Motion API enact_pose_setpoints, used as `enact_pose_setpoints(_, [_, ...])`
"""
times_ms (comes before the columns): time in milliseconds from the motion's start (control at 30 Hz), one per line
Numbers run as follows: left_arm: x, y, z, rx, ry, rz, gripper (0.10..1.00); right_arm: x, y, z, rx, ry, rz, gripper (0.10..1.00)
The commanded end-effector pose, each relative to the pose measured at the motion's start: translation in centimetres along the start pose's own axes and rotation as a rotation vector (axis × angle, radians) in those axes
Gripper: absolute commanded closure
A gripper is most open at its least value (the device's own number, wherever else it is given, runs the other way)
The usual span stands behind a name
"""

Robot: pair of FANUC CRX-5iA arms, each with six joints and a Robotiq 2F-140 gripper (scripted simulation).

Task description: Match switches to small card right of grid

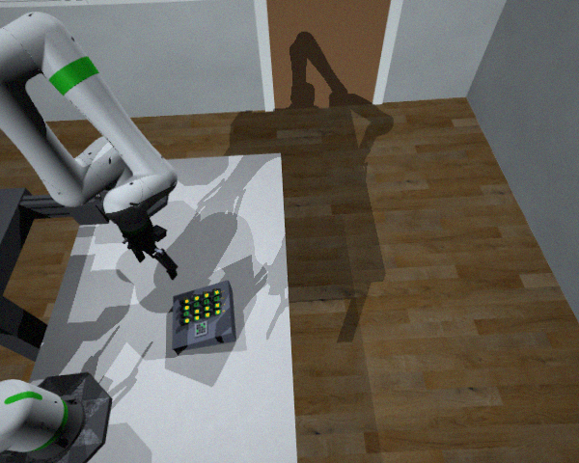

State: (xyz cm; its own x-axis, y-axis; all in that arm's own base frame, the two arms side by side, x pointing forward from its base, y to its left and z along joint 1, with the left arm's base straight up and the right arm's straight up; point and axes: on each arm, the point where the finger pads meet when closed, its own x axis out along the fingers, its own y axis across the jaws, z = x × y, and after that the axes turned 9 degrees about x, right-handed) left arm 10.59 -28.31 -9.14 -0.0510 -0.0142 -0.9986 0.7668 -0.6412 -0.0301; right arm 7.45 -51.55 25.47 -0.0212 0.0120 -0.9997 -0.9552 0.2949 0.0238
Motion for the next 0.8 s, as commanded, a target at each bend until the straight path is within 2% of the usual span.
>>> enact_pose_setpoints(0, [0.0,0.0,0.0,0.0,0.0,0.001,0.098,-0.4,1.9,-0.5,-0.019,0.001,-0.006,0.098])
enact_pose_setpoints(500, [0.0,0.0,0.0,0.0,0.0,0.001,0.098,-1.1,7.0,-1.2,-0.069,0.004,-0.018,0.098])
enact_pose_setpoints(767, [0.0,0.0,0.0,0.0,0.0,0.001,0.098,-1.3,8.4,-1.3,-0.083,0.005,-0.021,0.098])
